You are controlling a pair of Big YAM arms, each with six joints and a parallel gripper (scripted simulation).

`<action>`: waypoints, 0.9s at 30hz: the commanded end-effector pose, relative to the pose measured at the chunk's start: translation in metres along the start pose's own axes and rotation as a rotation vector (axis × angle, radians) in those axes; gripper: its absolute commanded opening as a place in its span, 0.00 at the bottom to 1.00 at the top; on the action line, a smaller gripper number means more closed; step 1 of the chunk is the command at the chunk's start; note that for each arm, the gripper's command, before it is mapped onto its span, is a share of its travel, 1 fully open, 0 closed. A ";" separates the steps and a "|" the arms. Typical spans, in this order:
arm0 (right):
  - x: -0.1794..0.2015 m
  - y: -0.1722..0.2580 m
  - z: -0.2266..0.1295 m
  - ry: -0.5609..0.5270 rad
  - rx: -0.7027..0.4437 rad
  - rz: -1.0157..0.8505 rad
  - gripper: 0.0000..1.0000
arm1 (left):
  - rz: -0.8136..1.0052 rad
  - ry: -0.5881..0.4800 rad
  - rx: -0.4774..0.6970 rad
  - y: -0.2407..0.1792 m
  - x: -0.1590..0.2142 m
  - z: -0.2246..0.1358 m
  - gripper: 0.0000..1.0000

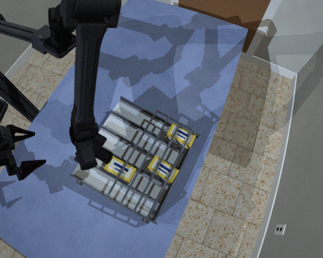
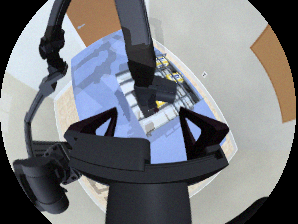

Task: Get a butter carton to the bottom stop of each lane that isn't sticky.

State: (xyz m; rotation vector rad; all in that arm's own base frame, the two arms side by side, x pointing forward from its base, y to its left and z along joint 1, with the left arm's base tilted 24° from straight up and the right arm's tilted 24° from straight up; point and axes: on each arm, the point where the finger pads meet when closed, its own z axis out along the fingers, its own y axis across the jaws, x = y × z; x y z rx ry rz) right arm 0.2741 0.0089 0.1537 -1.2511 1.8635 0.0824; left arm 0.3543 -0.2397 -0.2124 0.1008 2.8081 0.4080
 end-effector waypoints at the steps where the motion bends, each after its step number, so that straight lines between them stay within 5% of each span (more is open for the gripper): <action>1: -0.014 -0.023 -0.013 -0.007 0.041 -0.035 1.00 | -0.017 -0.031 0.019 -0.009 -0.010 -0.044 1.00; 11: -0.014 -0.023 -0.013 -0.007 0.041 -0.035 1.00 | -0.009 -0.105 0.037 -0.012 -0.008 -0.063 1.00; 27: -0.014 -0.023 -0.013 -0.007 0.041 -0.035 1.00 | 0.019 -0.461 0.019 -0.007 0.002 -0.035 1.00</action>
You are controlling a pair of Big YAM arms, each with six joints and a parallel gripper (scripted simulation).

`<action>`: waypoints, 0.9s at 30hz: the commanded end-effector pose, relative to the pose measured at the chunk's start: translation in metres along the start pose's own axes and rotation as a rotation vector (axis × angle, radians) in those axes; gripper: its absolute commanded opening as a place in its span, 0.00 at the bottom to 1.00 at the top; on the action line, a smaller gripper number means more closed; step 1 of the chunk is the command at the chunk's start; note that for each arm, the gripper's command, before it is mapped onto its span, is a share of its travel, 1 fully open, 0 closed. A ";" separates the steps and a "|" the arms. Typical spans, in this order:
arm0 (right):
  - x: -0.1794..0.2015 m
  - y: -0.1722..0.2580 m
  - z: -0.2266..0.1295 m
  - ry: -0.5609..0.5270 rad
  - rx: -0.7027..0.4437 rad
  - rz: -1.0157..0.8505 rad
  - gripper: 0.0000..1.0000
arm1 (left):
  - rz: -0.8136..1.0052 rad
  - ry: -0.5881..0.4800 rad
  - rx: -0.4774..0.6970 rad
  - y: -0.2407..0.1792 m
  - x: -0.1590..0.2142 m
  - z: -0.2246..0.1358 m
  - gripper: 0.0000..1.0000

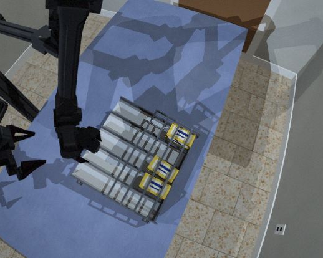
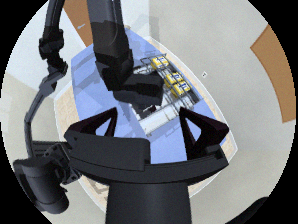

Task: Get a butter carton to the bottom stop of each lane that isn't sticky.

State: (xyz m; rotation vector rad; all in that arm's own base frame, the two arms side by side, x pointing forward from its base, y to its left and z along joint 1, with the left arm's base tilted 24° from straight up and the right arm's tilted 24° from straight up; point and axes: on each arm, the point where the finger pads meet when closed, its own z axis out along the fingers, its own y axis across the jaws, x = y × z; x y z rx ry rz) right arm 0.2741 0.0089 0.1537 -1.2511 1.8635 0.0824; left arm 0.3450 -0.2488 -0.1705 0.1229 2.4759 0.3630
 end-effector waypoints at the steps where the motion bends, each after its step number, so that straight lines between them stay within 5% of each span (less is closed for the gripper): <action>1: -0.014 -0.023 -0.013 -0.007 0.041 -0.035 1.00 | 0.034 -0.148 0.036 -0.010 0.009 0.007 1.00; 8: -0.014 -0.023 -0.013 -0.007 0.041 -0.035 1.00 | 0.022 -0.271 0.028 -0.007 0.012 0.013 1.00; 27: -0.014 -0.023 -0.013 -0.007 0.041 -0.035 1.00 | -0.019 -0.311 0.025 -0.006 0.009 0.017 1.00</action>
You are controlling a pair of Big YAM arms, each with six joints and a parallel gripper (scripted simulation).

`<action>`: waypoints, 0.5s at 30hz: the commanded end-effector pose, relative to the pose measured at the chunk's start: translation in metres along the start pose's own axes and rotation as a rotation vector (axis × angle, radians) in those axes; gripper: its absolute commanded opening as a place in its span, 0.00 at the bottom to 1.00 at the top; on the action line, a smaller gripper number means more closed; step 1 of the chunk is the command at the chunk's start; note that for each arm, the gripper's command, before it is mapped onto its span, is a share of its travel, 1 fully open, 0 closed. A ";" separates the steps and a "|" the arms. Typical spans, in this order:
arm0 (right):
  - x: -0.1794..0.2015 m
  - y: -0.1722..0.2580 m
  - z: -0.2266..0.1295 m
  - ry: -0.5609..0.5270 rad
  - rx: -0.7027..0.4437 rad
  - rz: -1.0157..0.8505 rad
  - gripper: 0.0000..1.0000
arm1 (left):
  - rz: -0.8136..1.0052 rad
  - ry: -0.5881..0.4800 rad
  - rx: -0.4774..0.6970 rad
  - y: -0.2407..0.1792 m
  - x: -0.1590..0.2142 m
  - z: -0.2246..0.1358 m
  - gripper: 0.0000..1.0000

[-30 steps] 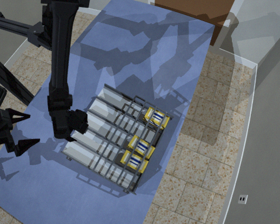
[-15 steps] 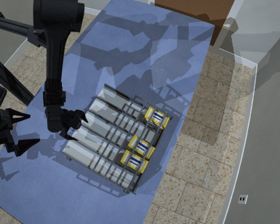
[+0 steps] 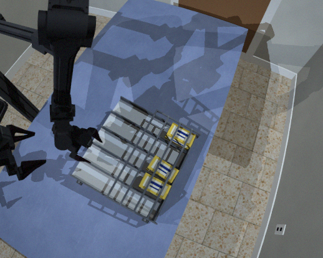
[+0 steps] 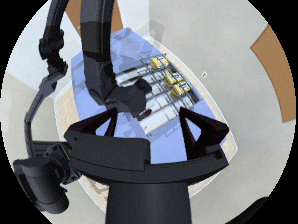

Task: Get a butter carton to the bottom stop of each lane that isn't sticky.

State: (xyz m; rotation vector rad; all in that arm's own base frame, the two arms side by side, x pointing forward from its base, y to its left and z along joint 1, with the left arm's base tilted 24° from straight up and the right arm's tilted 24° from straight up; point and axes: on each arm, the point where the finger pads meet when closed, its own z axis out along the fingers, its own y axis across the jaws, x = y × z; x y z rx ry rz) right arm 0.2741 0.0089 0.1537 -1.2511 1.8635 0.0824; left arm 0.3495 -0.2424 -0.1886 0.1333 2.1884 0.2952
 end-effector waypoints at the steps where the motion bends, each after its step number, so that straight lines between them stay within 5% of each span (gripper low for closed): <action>1: -0.014 -0.023 -0.013 -0.007 0.041 -0.035 1.00 | 0.009 -0.018 0.016 -0.007 0.001 -0.001 1.00; 15: -0.014 -0.023 -0.013 -0.007 0.041 -0.035 1.00 | 0.209 -0.064 0.020 0.002 -0.008 0.006 1.00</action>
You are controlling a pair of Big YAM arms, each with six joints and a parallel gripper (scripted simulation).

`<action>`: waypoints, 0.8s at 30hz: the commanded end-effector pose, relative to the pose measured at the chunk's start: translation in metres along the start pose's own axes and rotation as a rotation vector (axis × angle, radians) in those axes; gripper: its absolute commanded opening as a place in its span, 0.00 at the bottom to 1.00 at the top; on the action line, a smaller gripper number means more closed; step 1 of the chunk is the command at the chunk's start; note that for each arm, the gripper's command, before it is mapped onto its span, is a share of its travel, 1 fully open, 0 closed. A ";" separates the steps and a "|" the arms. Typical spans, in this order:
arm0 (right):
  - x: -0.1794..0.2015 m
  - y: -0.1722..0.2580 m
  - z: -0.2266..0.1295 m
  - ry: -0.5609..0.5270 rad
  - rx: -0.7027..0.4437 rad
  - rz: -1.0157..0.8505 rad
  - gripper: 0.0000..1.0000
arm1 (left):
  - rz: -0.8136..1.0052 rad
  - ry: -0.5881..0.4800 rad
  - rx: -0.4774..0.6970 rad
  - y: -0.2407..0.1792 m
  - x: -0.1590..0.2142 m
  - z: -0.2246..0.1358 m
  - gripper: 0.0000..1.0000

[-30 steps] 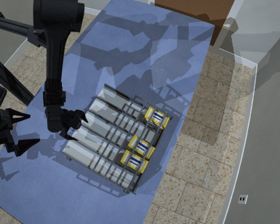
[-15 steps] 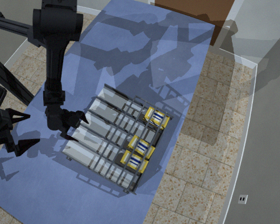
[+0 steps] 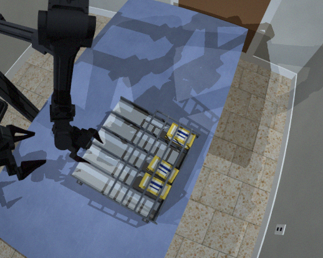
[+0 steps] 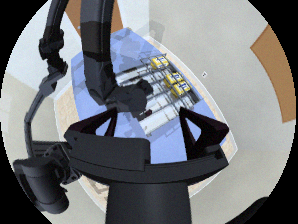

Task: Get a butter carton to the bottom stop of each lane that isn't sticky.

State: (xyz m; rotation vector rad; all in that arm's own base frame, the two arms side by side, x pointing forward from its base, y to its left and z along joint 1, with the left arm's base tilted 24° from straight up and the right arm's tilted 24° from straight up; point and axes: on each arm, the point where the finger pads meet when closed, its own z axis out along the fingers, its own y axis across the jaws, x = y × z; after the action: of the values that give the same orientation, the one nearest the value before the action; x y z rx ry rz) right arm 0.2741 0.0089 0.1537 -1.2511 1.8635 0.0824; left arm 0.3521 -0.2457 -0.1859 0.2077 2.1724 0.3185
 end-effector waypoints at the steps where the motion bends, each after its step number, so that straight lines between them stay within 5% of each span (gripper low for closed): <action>1: -0.014 -0.023 -0.013 -0.007 0.041 -0.035 1.00 | 0.147 -0.048 0.012 0.004 -0.003 0.006 1.00; 24: -0.014 -0.023 -0.013 -0.007 0.041 -0.035 1.00 | 0.702 -0.280 0.083 0.013 -0.034 0.015 1.00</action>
State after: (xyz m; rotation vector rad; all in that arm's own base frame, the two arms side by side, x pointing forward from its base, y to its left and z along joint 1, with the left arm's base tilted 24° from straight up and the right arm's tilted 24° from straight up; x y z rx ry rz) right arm 0.2741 0.0089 0.1537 -1.2511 1.8635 0.0824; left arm 0.3800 -0.2508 -0.1651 0.7681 1.9400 0.4833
